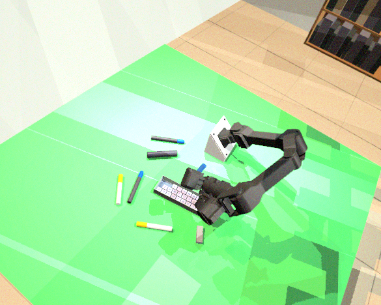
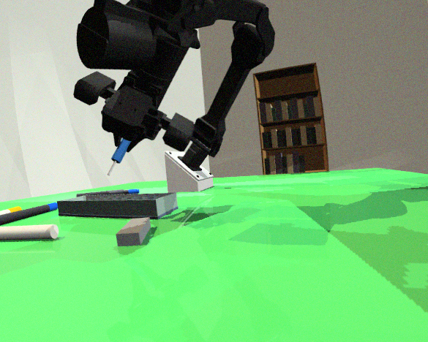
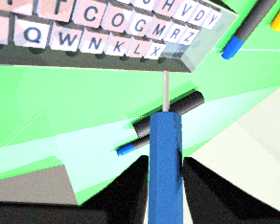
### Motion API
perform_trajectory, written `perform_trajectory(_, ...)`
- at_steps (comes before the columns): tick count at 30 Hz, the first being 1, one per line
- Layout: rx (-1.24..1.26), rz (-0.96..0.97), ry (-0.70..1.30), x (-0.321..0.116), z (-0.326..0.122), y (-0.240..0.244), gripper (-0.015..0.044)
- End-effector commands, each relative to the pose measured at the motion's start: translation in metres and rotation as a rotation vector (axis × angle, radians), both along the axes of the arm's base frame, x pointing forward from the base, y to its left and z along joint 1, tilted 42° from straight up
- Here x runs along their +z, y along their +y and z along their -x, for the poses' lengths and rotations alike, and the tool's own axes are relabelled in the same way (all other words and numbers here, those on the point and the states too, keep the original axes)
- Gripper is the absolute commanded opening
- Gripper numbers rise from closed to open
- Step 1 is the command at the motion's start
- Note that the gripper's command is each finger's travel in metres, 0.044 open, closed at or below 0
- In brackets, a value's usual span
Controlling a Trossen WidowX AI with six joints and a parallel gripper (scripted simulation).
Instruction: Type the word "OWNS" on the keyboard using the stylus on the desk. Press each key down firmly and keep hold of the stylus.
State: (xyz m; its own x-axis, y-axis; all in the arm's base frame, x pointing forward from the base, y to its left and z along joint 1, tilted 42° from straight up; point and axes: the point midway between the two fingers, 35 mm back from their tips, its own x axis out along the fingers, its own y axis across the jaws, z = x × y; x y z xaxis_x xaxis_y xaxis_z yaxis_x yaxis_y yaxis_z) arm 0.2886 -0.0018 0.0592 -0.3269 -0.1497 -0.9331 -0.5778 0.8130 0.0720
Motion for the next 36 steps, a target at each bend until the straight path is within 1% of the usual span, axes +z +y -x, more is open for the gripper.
perform_trajectory(1, 0.132, -0.02, 0.023, 0.002, -0.006, 0.0, 0.0)
perform_trajectory(17, 0.672, -0.125, 0.163, 0.007, -0.028, -0.004, 0.0)
perform_trajectory(23, 0.678, -0.126, 0.164, 0.004, -0.028, -0.002, 0.0)
perform_trajectory(29, 0.678, -0.127, 0.165, -0.018, -0.025, 0.018, 0.0)
perform_trajectory(34, 0.678, -0.127, 0.165, -0.019, -0.025, 0.019, 0.0)
perform_trajectory(36, 0.678, -0.128, 0.164, -0.02, -0.026, 0.02, 0.0053)
